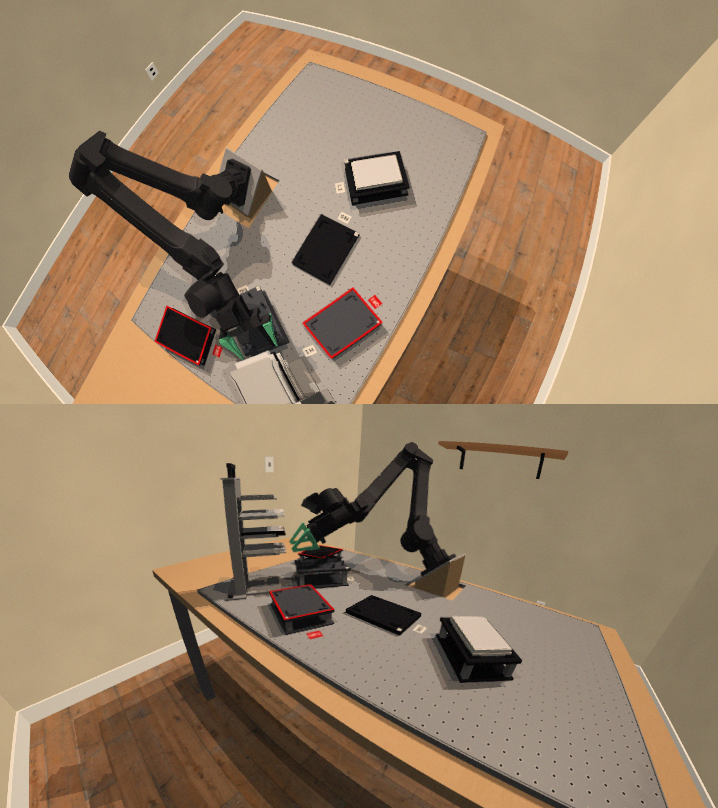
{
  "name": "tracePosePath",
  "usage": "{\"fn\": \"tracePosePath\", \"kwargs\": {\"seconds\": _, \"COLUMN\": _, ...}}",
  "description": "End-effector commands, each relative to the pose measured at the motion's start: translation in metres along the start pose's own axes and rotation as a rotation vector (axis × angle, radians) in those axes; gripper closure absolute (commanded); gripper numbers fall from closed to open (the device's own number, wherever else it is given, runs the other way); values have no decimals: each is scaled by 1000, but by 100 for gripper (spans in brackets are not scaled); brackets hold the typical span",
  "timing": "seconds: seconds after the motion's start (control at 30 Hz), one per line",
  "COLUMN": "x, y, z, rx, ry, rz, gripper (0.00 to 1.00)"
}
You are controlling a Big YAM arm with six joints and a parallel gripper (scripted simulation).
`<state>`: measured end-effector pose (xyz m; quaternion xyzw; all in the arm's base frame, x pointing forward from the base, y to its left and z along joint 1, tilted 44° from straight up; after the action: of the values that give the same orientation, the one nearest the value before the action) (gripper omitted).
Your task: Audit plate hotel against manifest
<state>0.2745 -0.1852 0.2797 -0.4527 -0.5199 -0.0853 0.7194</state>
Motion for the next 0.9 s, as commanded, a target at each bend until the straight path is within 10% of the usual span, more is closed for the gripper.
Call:
{"fn": "tracePosePath", "kwargs": {"seconds": 0.0, "x": 19, "y": -12, "z": -13, "rx": -32, "ry": -35, "rz": -6, "gripper": 0}}
{"fn": "tracePosePath", "kwargs": {"seconds": 0.87, "x": 30, "y": -9, "z": -39, "rx": -26, "ry": -27, "rz": -3, "gripper": 0}}
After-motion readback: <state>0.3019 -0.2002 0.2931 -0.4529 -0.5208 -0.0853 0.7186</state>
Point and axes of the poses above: the point where the finger pads meet when closed, its own z axis back along the fingers, its own y axis across the jaws, x = y × z, the point moved 8 cm from there along z, back along the fingers, and after that the axes turned 2 degrees about -z, right-handed, at the moved point
